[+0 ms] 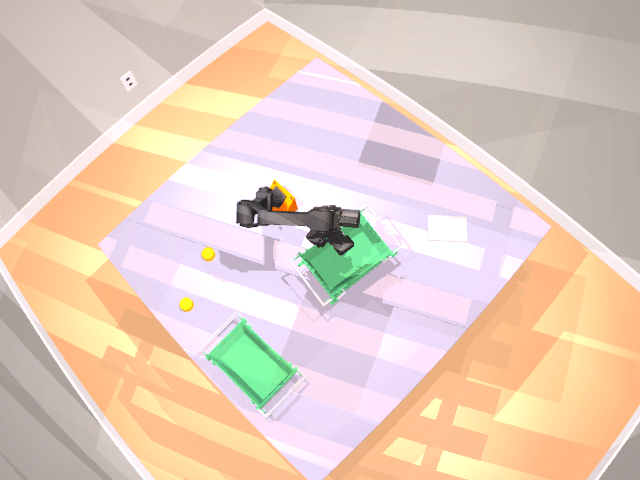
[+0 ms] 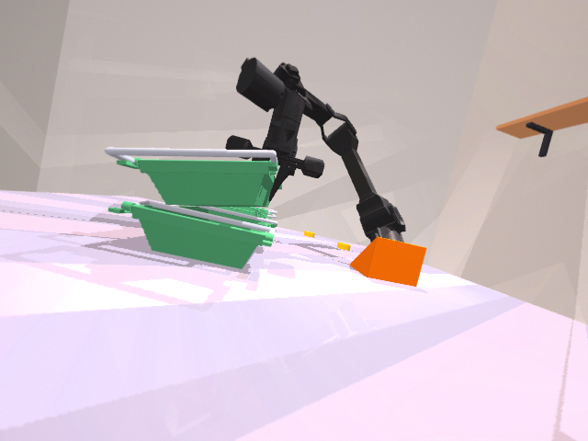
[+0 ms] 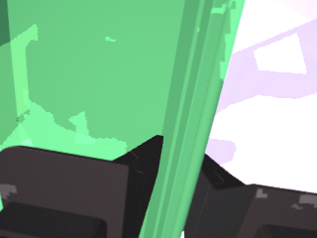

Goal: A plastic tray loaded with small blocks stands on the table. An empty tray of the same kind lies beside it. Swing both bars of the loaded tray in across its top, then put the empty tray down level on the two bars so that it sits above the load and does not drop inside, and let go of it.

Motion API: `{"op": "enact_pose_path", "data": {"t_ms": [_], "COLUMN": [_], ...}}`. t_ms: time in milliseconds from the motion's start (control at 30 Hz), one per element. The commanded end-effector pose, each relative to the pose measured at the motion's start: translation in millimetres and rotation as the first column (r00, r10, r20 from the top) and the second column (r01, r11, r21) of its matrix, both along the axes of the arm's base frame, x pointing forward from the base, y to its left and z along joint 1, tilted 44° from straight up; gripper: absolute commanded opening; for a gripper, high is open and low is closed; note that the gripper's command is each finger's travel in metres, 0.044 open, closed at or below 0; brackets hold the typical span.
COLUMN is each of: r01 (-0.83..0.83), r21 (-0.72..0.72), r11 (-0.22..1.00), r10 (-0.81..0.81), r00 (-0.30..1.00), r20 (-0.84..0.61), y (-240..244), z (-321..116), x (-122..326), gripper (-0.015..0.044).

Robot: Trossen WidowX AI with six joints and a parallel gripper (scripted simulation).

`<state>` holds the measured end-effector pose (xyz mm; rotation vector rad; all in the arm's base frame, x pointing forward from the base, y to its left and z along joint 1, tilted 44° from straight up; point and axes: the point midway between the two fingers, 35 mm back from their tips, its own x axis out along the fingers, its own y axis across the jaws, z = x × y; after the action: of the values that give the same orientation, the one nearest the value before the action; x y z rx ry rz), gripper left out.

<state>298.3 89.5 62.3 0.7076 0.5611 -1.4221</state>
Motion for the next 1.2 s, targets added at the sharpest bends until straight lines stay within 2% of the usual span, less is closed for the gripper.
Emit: {"op": "enact_pose_path", "data": {"t_ms": [0,1167], "r01": [0.006,0.006], "r21": [0.003,0.003], "r11": [1.0,1.0], "r10": [-0.006,-0.006], "r00": [1.0,1.0], "r20": [-0.023,-0.023], "y": [-2.7,-6.0], "z": [-4.3,-12.1], "x": [-4.3,-6.4], "gripper": [0.0,0.0]}}
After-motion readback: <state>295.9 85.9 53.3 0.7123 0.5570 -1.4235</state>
